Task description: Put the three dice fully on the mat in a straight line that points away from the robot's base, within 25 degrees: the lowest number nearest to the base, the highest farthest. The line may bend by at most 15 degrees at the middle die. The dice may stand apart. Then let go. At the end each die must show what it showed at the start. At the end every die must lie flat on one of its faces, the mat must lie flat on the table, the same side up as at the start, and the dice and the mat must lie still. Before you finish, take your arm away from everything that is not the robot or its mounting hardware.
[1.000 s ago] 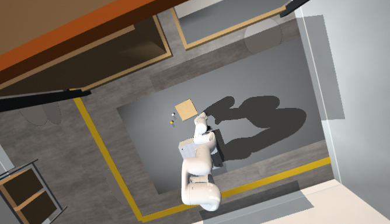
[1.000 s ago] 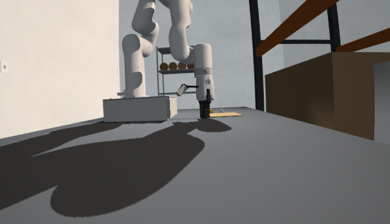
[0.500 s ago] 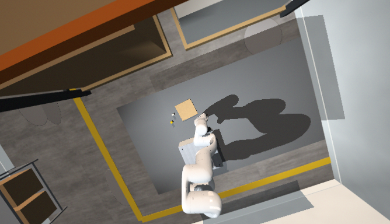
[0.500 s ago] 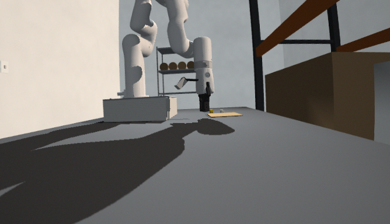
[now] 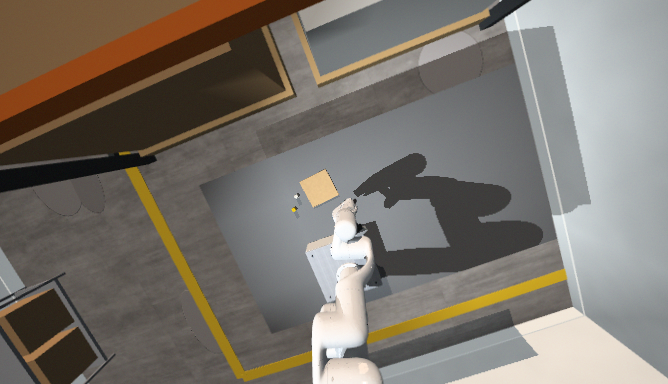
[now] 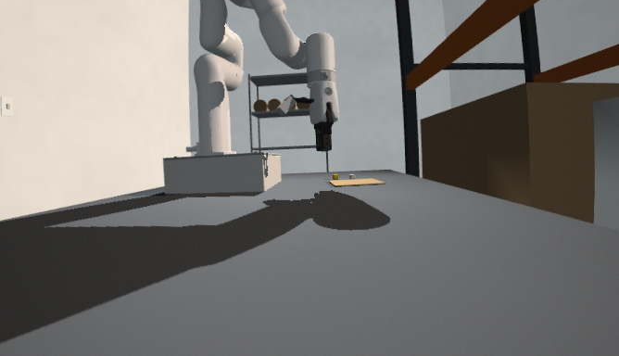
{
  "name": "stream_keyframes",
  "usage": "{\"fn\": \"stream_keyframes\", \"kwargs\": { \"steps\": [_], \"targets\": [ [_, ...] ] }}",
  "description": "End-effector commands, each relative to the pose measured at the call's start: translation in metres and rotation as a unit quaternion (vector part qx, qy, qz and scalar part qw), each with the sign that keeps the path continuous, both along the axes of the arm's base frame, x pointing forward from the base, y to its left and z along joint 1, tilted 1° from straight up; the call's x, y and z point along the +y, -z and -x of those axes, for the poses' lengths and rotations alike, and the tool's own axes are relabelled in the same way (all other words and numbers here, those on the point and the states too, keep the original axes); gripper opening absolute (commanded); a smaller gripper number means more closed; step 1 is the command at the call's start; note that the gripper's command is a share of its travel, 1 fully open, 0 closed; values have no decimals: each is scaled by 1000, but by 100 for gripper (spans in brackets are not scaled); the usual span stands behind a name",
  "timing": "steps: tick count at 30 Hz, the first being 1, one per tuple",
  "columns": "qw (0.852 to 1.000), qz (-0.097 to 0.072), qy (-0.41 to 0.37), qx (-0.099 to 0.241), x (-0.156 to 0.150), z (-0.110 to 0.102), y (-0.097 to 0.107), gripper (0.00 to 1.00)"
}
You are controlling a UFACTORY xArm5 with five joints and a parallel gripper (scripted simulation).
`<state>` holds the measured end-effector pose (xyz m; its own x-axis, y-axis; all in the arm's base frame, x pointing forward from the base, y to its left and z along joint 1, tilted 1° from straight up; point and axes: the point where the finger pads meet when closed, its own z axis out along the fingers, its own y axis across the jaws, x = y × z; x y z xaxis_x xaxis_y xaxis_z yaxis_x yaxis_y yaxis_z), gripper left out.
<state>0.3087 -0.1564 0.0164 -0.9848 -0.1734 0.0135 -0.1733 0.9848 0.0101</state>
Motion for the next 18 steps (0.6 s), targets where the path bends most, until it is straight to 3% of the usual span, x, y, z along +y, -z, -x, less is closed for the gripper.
{"fn": "stream_keyframes", "kwargs": {
  "steps": [1, 7, 18],
  "targets": [
    [1000, 0, 0, -1, 0, -1, -4, 11],
    [1000, 1, 10, -1, 4, -4, -4, 11],
    [988, 5, 157, -1, 74, -50, -10, 11]
  ]
}}
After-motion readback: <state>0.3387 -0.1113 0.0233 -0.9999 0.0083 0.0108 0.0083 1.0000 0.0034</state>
